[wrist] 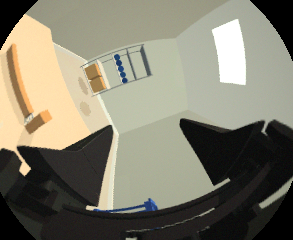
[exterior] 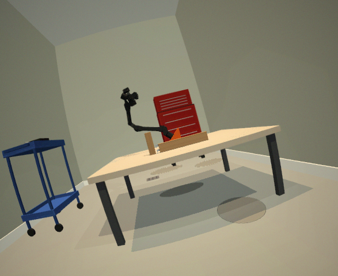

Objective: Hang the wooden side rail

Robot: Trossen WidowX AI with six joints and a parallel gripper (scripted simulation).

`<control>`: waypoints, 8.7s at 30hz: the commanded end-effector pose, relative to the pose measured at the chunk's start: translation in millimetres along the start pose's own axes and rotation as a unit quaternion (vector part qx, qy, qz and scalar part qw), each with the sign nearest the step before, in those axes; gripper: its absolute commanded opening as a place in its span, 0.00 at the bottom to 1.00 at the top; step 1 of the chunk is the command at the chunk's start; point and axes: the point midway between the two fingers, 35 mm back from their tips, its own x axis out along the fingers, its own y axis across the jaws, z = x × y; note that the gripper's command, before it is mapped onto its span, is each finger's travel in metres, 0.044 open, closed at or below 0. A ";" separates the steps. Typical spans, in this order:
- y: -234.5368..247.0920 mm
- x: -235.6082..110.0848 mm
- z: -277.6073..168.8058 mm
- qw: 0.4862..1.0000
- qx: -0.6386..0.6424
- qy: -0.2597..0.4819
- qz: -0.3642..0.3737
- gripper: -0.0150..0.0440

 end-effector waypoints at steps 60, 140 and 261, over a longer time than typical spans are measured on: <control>438.6 123.9 61.5 0.567 -0.586 -0.125 0.565 1.00; 438.0 156.0 83.9 0.616 0.610 0.480 -0.131 1.00; 484.5 227.3 113.3 0.683 -0.061 0.086 0.723 1.00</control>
